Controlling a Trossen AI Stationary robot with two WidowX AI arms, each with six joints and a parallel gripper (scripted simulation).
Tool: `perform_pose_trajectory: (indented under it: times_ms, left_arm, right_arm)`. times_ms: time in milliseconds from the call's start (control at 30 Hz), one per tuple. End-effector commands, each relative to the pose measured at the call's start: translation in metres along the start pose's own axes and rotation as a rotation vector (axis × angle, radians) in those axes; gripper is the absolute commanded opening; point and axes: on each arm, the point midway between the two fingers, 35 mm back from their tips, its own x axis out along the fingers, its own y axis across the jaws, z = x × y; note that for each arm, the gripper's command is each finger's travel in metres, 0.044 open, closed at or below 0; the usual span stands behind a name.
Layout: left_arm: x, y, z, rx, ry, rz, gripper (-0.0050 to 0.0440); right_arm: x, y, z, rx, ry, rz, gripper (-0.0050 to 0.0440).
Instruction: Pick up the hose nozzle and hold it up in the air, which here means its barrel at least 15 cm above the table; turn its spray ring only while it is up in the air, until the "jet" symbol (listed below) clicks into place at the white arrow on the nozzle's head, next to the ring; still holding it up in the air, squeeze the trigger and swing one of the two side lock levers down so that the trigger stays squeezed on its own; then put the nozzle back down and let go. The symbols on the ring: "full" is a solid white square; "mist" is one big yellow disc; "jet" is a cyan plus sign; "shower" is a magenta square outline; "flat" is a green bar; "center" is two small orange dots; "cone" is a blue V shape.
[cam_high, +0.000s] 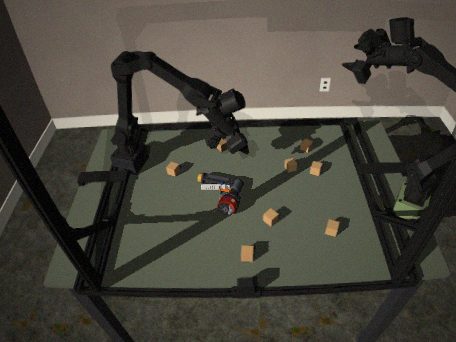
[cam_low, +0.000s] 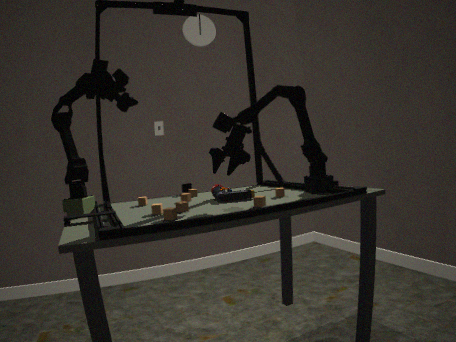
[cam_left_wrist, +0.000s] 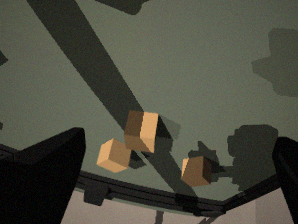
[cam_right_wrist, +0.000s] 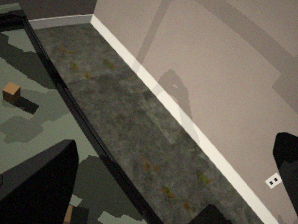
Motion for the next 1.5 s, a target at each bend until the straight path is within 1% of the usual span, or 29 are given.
perform_pose_trajectory:
  times_ms: [0, 33, 233, 533, 600, 767, 967, 1467]
  left_arm:
    - [0.001, 0.009, 0.011, 0.070, -0.064, 0.007, 0.0400]
    - [0.001, 0.009, 0.011, 0.070, -0.064, 0.007, 0.0400]
    - [-0.008, 0.023, 0.040, 0.231, -0.213, 0.019, 0.0400]
    - [-0.031, 0.037, 0.082, 0.465, -0.437, 0.050, 0.0400]
    - [-0.031, 0.037, 0.082, 0.465, -0.437, 0.050, 0.0400]
    - [-0.046, 0.042, 0.101, 0.573, -0.545, 0.070, 0.0400]
    - [-0.045, 0.042, 0.102, 0.577, -0.549, 0.070, 0.0400]
    - [-0.026, 0.042, 0.111, 0.577, -0.549, 0.070, 0.0400]
  right_arm:
    - [-0.008, 0.009, 0.007, 0.045, -0.058, 0.012, 0.0400]
    - [-0.008, 0.009, 0.007, 0.045, -0.058, 0.012, 0.0400]
    - [-0.026, 0.025, 0.026, 0.148, -0.193, 0.048, 0.0400]
    - [-0.058, 0.049, 0.048, 0.301, -0.387, 0.137, 0.0400]
    - [-0.058, 0.049, 0.048, 0.301, -0.387, 0.137, 0.0400]
    - [-0.075, 0.060, 0.056, 0.373, -0.474, 0.195, 0.0400]
    - [-0.076, 0.060, 0.056, 0.375, -0.477, 0.197, 0.0400]
    - [-0.076, 0.060, 0.056, 0.375, -0.477, 0.197, 0.0400]
